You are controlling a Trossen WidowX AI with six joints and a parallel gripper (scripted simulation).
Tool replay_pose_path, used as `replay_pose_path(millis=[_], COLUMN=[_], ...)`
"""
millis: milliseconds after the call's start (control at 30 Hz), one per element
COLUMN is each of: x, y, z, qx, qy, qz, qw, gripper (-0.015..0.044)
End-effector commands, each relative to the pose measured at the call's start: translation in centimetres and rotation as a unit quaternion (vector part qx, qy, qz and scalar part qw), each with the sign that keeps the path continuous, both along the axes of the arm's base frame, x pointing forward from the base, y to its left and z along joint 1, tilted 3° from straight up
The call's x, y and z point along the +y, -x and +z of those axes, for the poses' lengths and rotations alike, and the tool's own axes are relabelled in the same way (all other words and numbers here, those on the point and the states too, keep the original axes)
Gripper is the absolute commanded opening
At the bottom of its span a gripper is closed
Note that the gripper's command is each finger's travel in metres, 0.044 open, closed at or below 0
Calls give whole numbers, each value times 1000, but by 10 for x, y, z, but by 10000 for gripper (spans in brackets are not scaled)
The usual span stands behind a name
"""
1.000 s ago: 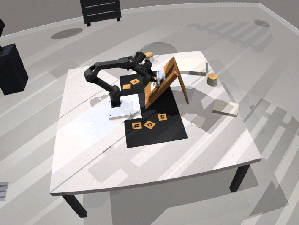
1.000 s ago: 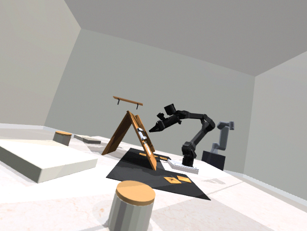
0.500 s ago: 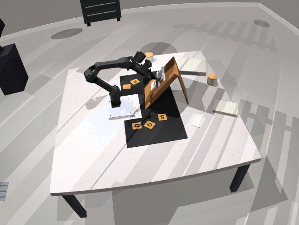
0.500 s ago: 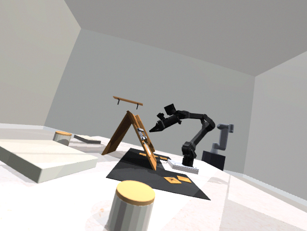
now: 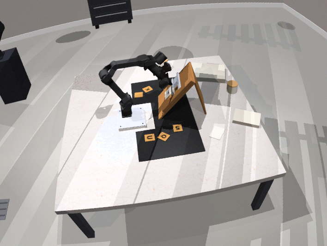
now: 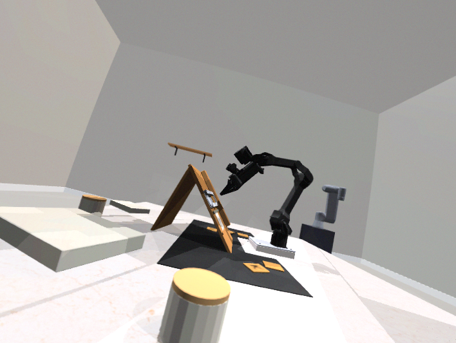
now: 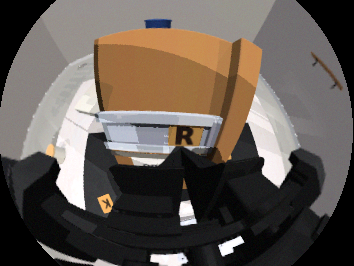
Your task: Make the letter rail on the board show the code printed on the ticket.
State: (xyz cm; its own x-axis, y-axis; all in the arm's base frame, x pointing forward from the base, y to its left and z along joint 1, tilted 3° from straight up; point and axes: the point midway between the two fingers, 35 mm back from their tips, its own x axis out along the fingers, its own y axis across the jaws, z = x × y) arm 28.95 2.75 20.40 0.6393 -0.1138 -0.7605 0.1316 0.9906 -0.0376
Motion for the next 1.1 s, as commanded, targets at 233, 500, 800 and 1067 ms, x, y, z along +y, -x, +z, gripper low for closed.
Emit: replay_pose_path(millis=[233, 500, 800, 1067], x=[19, 19, 18, 17], y=[-20, -20, -22, -25], z=[2, 2, -1, -3], qx=[220, 224, 224, 224], qy=[-39, -39, -39, -39], qz=[-21, -21, -21, -21], qw=[974, 974, 974, 974], gripper=[0, 0, 0, 0])
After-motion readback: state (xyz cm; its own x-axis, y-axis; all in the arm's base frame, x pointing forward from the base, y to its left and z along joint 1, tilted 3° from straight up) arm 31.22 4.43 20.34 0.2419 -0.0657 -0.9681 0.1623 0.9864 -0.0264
